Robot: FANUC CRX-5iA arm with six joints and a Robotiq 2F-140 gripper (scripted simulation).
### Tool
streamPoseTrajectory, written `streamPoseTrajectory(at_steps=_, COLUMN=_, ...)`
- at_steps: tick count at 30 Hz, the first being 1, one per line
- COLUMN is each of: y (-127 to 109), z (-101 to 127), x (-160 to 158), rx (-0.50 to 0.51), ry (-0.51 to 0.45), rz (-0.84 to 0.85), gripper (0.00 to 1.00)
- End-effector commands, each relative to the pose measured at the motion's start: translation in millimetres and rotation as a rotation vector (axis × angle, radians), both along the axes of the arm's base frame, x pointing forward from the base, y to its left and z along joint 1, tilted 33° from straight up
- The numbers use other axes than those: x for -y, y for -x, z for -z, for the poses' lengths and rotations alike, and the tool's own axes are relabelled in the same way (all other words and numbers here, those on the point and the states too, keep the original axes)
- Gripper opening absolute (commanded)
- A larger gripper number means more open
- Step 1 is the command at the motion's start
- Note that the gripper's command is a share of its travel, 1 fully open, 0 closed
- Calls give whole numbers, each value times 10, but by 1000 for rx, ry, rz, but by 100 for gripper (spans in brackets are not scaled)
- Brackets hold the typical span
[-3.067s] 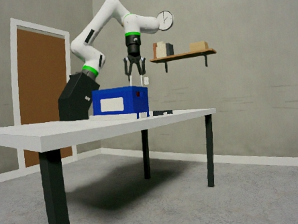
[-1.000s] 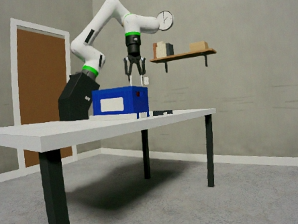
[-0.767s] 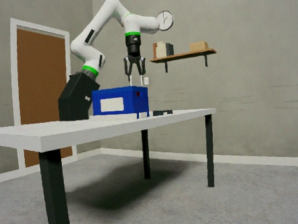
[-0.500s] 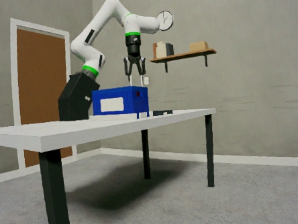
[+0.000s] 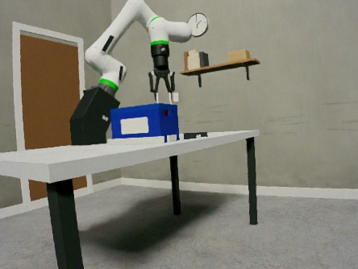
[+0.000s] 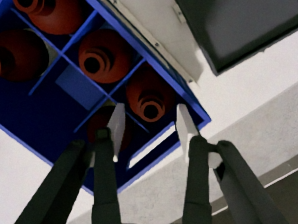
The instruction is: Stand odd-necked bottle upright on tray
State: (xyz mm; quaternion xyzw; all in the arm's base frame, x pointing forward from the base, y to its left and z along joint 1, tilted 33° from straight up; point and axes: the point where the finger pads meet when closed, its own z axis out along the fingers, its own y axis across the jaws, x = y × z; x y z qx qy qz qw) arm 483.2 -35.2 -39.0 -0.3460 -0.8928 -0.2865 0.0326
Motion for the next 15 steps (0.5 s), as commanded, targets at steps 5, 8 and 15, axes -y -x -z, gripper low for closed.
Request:
streamPoseTrajectory(at_steps=5, y=-12, z=40, x=-21, rx=1, ry=1, rz=1, gripper=44)
streamPoseTrajectory(at_steps=8, y=-18, z=72, x=-42, rx=1, ry=1, rz=1, gripper=44)
streamPoseTrajectory(at_steps=15, y=-30, z=144, x=-88, rx=1, ry=1, rz=1, gripper=44)
